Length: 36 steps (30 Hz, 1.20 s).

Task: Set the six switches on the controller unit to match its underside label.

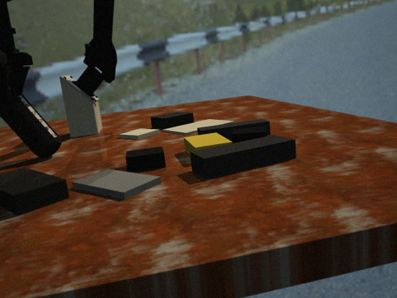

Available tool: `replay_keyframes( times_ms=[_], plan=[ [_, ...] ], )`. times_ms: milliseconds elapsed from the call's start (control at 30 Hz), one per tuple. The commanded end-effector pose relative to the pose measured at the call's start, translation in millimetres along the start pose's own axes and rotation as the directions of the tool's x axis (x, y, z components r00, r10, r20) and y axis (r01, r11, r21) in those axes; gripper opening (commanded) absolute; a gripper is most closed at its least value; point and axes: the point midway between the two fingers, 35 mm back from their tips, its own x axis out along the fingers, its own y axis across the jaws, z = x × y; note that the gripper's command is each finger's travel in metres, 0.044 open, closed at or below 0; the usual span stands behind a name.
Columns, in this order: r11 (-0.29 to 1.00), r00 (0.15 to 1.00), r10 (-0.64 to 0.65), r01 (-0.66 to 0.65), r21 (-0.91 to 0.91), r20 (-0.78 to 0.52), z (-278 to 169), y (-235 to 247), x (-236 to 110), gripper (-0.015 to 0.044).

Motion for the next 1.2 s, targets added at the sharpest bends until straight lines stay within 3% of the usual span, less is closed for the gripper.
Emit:
replay_keyframes(
  times_ms=[0, 1167],
  plan=[
    [1.000, 1.000, 0.001, -0.001, 0.002, -0.008, -6.9, 0.0, -1.2, 0.0336],
    [1.000, 1.000, 0.000, 0.000, 0.003, -0.010, -35.8, 0.1, -6.5, 0.0336]
  ],
)
